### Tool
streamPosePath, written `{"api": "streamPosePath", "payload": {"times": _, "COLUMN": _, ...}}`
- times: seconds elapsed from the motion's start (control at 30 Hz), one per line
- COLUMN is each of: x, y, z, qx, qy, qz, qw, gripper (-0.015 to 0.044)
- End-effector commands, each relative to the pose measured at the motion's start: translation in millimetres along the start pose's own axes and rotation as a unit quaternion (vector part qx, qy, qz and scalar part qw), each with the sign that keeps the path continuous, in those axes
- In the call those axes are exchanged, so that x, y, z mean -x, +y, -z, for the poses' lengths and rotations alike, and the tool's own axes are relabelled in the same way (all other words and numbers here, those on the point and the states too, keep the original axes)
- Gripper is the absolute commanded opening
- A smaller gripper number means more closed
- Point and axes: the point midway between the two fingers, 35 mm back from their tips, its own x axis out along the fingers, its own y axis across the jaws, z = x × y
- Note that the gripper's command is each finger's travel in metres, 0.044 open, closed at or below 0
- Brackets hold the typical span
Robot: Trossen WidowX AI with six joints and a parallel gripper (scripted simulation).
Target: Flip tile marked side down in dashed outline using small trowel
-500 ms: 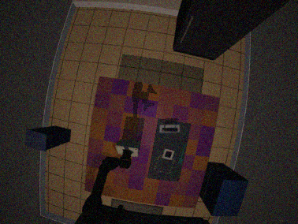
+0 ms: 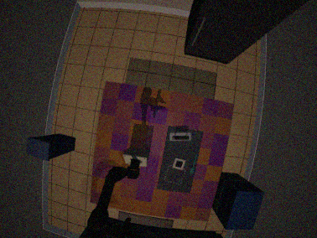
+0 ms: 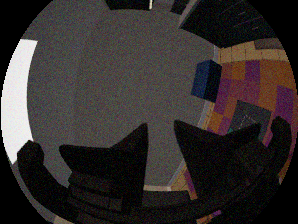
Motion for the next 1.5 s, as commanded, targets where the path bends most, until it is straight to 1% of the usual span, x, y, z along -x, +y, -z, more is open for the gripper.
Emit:
{"api": "streamPosePath", "payload": {"times": 0.0, "x": 0.0, "y": 0.0, "z": 0.0, "qx": 0.0, "qy": 0.0, "qz": 0.0, "qw": 1.0, "gripper": 0.01}}
{"api": "streamPosePath", "payload": {"times": 0.17, "x": 0.0, "y": 0.0, "z": 0.0, "qx": 0.0, "qy": 0.0, "qz": 0.0, "qw": 1.0, "gripper": 0.01}}
{"api": "streamPosePath", "payload": {"times": 0.3, "x": 0.0, "y": 0.0, "z": 0.0, "qx": 0.0, "qy": 0.0, "qz": 0.0, "qw": 1.0, "gripper": 0.0}}
{"api": "streamPosePath", "payload": {"times": 0.8, "x": 0.0, "y": 0.0, "z": 0.0, "qx": 0.0, "qy": 0.0, "qz": 0.0, "qw": 1.0, "gripper": 0.0}}
{"api": "streamPosePath", "payload": {"times": 0.93, "x": 0.0, "y": 0.0, "z": 0.0, "qx": 0.0, "qy": 0.0, "qz": 0.0, "qw": 1.0, "gripper": 0.01}}
{"api": "streamPosePath", "payload": {"times": 1.47, "x": 0.0, "y": 0.1, "z": 0.0, "qx": 0.0, "qy": 0.0, "qz": 0.0, "qw": 1.0, "gripper": 0.01}}
